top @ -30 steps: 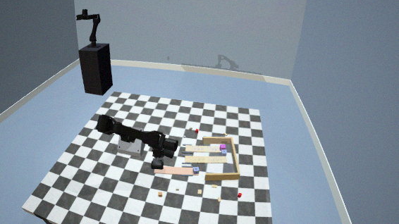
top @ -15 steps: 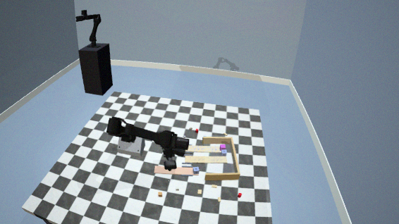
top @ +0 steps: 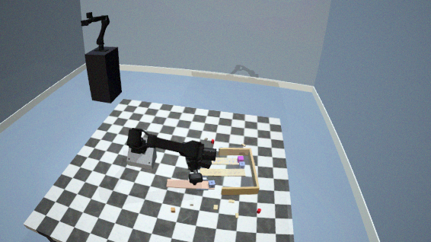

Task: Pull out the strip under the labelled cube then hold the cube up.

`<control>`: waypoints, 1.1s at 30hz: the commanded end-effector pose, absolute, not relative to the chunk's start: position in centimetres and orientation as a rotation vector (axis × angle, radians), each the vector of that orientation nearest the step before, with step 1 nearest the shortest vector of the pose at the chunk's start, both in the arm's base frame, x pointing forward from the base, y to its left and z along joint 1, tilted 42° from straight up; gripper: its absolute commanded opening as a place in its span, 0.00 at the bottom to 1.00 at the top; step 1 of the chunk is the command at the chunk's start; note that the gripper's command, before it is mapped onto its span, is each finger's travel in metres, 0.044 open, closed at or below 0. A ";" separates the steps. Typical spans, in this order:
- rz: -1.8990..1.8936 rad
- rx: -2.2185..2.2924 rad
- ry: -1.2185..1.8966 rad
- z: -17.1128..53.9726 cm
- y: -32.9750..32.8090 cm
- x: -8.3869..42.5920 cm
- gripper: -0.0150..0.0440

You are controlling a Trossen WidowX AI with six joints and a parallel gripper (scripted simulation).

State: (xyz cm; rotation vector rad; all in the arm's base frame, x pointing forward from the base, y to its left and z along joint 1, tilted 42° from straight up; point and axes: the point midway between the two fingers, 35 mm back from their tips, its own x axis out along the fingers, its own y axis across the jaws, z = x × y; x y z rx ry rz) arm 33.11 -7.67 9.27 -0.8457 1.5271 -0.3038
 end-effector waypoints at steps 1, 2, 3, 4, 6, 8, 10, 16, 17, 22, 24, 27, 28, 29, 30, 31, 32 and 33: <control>-0.311 -0.846 1.527 9.4 -7.4 34.6 1.00; -0.311 -0.846 1.527 9.4 -7.3 35.0 1.00; -0.311 -0.846 1.527 9.4 -7.2 35.3 1.00; -0.311 -0.846 1.526 9.5 -7.1 35.7 1.00; -0.311 -0.845 1.526 9.5 -7.0 36.4 1.00; -0.311 -0.845 1.526 9.6 -6.8 37.1 1.00; -0.311 -0.845 1.525 9.6 -6.7 37.9 1.00; -0.311 -0.844 1.524 9.8 -6.2 40.1 1.00; -0.311 -0.844 1.524 9.8 -6.2 40.4 1.00; -0.312 -0.844 1.523 9.9 -5.9 42.1 1.00; -0.312 -0.844 1.523 9.9 -5.8 42.3 0.96; -0.312 -0.844 1.523 9.6 -6.0 42.4 0.82; -0.312 -0.844 1.523 9.5 -6.1 42.4 0.78; -0.312 -0.844 1.523 9.4 -6.3 42.4 0.73; -0.312 -0.844 1.523 9.2 -6.4 42.5 0.69; -0.312 -0.844 1.523 9.1 -6.5 42.5 0.68; -0.312 -0.844 1.523 9.0 -6.6 42.5 0.68; -0.312 -0.844 1.523 8.9 -6.7 42.5 0.68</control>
